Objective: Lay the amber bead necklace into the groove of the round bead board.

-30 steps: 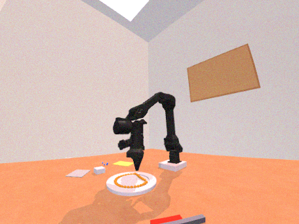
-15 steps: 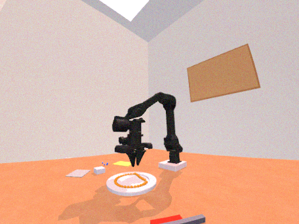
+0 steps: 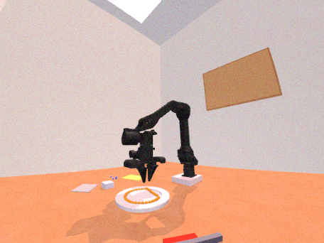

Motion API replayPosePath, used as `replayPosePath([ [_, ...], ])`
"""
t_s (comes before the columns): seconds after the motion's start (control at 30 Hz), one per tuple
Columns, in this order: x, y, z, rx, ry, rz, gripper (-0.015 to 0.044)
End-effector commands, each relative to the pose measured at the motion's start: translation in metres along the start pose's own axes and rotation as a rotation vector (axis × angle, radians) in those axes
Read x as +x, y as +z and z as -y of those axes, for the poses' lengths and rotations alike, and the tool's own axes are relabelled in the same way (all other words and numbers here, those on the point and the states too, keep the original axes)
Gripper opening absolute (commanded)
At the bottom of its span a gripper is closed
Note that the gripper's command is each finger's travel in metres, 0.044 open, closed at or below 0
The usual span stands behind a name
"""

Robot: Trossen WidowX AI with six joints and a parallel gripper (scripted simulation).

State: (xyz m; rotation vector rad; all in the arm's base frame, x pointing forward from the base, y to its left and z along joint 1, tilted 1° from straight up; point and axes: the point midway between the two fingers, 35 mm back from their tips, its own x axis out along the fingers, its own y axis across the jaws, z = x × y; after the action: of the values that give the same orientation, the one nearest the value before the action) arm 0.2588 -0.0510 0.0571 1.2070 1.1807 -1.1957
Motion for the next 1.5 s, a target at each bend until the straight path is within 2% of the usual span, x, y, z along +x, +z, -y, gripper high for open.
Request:
replayPosePath([
  [0.0, 0.001, 0.000, -0.001, 0.000, 0.004, 0.001, 0.0120],
  [0.7, 0.031, 0.000, 0.000, 0.009, 0.000, 0.000, 0.0120],
  [0.87, 0.028, 0.000, 0.001, 0.002, -0.003, 0.000, 0.0000],
  [1.47, 0.028, 0.000, 0.001, 0.002, -0.003, 0.000, 0.0000],
])
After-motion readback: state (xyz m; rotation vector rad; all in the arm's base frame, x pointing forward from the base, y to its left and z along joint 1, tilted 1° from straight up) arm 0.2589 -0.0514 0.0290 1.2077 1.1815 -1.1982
